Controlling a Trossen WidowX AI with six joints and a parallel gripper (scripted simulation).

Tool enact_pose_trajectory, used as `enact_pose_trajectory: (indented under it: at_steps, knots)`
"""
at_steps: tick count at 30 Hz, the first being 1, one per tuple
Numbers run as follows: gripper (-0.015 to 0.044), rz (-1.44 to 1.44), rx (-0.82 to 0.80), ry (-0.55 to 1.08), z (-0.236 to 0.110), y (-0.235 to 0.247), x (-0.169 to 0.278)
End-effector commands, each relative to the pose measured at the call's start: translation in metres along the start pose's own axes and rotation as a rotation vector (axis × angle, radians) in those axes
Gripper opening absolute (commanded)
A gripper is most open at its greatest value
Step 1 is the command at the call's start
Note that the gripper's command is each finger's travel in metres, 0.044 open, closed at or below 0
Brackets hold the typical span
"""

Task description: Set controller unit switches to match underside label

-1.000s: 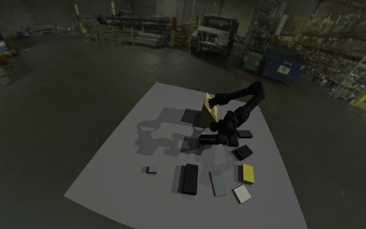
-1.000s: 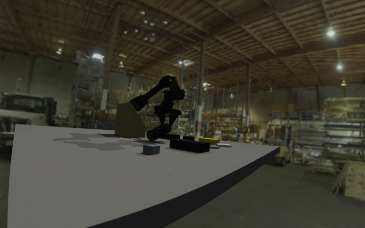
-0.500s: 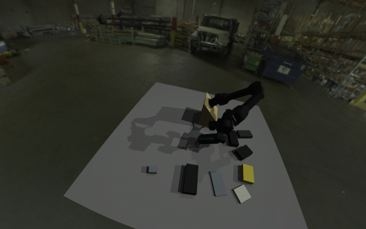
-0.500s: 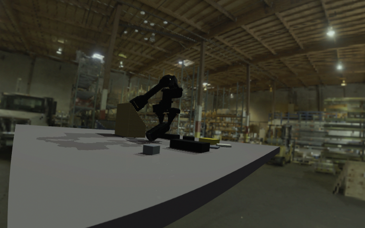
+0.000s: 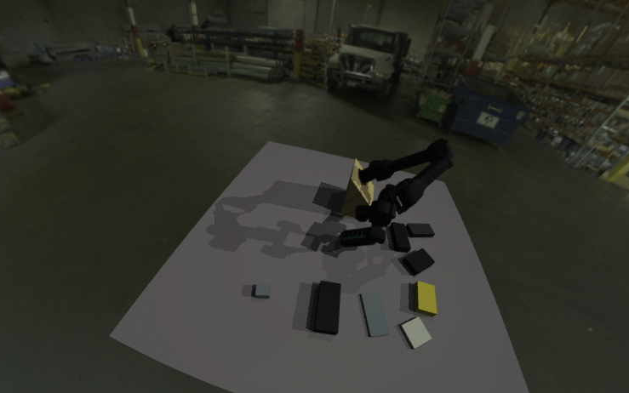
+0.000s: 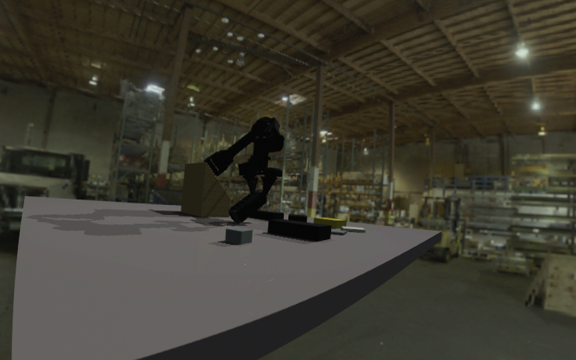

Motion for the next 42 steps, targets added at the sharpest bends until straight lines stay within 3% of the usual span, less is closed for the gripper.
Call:
enact_pose_trajectory:
  at_steps: [1, 42]
  knots:
    - [0.0336, 0.001, -0.001, 0.007, -0.003, 0.002, -0.005]
    - [0.0337, 0.001, 0.010, 0.076, -0.019, 0.005, -0.032]
Point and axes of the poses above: the point midway between the two fingers, 35 mm back from their tips, its own z axis out along the fingers, its own y axis across the jaws, x = y × z, the point moved 1 cm from there along -z, back along the fingers, and after that the axes turned 9 degrees about z, right-handed, at the moved point
